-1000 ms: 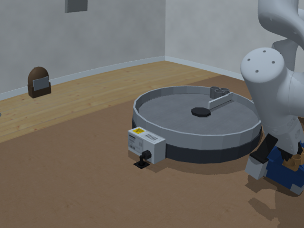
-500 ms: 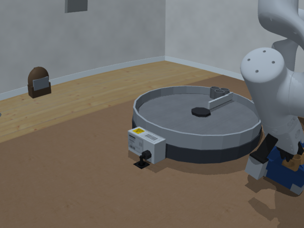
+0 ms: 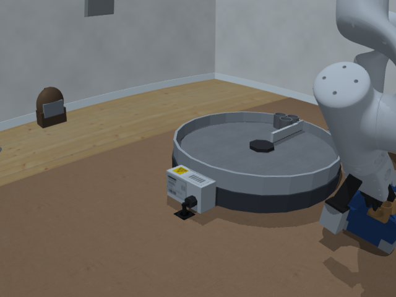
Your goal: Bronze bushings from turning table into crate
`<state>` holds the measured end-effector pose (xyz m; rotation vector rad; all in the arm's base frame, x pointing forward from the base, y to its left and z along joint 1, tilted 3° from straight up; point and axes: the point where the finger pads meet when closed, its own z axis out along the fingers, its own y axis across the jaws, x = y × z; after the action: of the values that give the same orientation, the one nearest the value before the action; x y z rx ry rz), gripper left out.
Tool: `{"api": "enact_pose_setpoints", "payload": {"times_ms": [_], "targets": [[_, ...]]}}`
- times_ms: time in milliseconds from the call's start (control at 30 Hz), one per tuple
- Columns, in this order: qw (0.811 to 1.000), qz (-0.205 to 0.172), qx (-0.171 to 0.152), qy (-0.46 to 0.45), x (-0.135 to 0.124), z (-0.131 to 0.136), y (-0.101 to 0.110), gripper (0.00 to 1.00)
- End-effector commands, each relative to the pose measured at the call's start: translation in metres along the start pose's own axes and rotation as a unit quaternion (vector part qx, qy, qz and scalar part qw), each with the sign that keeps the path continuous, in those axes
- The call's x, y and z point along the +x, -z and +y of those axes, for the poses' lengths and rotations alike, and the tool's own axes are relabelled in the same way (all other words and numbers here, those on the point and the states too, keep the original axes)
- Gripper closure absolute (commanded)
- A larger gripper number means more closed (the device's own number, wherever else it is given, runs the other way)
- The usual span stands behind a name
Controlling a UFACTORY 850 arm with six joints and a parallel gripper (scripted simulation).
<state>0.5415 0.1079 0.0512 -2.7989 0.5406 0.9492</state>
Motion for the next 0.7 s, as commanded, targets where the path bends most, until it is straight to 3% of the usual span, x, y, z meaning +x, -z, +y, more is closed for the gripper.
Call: {"api": "enact_pose_setpoints", "payload": {"times_ms": [0, 300, 667], "targets": [[1.0, 0.001, 0.0, 0.0, 0.0, 0.0, 0.001, 0.89], [1.0, 0.001, 0.0, 0.0, -0.002, 0.0, 0.003, 0.89], [1.0, 0.001, 0.0, 0.0, -0.023, 0.0, 0.029, 0.89]]}}
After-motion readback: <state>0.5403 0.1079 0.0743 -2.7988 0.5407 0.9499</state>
